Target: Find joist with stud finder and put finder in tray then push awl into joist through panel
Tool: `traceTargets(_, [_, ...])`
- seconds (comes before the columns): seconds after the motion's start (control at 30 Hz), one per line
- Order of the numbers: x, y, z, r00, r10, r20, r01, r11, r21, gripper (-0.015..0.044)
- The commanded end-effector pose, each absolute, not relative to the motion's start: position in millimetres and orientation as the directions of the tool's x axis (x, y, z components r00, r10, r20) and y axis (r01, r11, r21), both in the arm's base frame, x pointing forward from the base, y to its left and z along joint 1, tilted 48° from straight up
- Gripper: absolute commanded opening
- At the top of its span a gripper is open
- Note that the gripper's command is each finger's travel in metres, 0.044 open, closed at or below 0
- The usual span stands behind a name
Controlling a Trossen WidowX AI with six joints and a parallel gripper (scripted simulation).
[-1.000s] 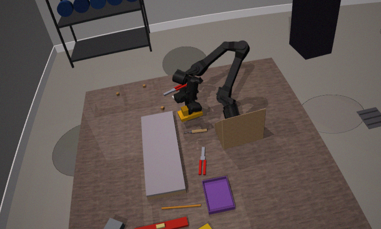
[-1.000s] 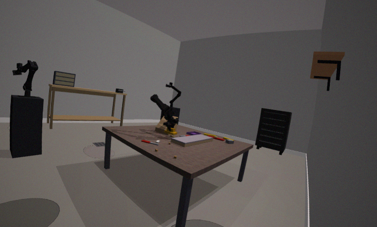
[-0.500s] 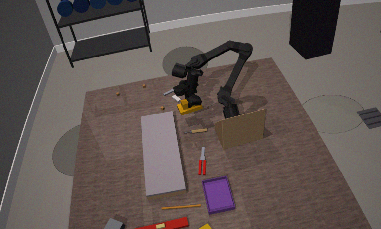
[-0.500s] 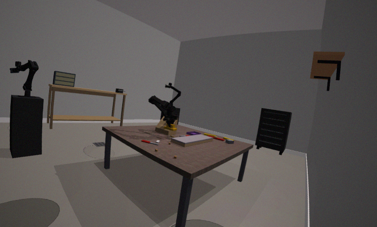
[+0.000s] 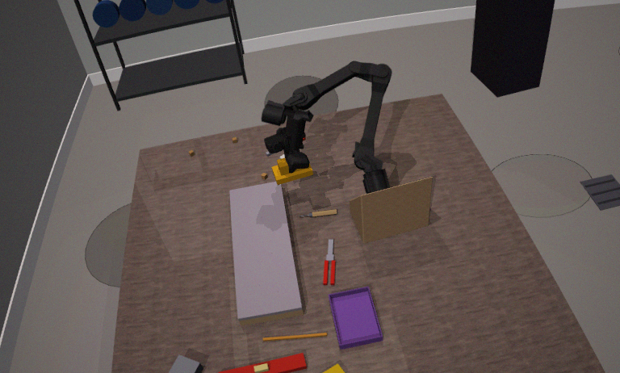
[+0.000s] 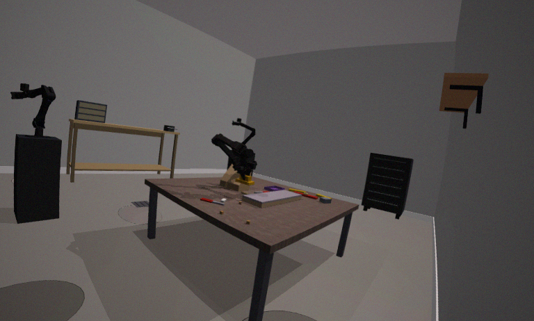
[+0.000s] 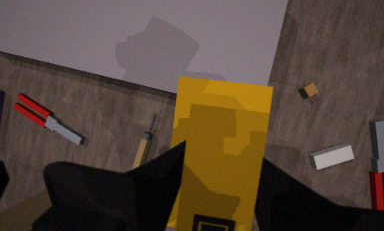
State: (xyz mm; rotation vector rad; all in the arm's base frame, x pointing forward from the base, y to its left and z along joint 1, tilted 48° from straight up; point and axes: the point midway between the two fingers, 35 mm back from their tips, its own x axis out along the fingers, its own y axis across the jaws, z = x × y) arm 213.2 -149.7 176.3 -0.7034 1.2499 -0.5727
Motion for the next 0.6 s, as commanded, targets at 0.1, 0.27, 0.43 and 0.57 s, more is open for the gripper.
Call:
traceTargets(0.1, [241, -152, 185, 0.237, -0.736, -0.634, 0.047, 0.661, -0.749, 0.0000])
traceTargets(0.27, [262, -154, 188, 0.237, -0.740, -0.630, 0.069, 0.660, -0.749, 0.0000])
traceTargets(0.43, [283, -155, 189, 0.238, -0.743, -0.625, 0.090, 0.658, -0.748, 0.0000])
traceTargets(0.57, [300, -156, 189, 0.238, -0.746, -0.621, 0.107, 0.656, -0.747, 0.0000])
